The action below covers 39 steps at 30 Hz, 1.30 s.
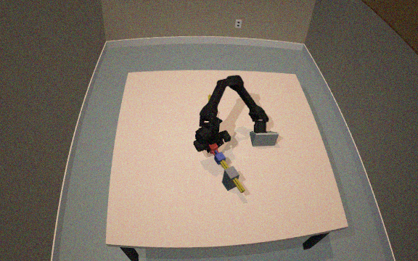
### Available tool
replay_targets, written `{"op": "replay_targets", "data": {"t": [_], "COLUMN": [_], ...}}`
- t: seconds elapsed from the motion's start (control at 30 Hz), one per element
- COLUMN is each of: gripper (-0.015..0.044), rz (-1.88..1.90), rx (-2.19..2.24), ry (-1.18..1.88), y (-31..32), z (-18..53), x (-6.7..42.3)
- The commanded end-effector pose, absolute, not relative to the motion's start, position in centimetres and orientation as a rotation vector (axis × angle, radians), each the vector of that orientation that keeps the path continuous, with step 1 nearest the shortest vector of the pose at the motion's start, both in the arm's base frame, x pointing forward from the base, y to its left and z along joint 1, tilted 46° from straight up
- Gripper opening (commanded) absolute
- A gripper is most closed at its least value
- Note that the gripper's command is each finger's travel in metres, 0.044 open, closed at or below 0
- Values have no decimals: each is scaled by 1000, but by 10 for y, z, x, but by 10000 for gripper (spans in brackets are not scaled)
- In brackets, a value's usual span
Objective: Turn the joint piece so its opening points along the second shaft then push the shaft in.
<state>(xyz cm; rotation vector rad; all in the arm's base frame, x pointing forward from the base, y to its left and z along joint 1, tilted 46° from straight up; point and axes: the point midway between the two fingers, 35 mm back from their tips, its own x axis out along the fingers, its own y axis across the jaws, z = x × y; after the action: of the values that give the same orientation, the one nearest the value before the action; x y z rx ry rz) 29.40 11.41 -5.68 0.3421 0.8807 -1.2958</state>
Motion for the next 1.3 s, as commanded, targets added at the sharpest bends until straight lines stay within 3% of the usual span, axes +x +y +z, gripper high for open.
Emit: {"op": "replay_targets", "data": {"t": [0.0,0.6,1.27], "gripper": [0,0,0], "rz": [-1328,-1455,-1456], "rx": [397,617,619], "ry": [831,610,606], "y": [113,112,112], "z": [-56,-54,-54], "x": [291,277,277]}}
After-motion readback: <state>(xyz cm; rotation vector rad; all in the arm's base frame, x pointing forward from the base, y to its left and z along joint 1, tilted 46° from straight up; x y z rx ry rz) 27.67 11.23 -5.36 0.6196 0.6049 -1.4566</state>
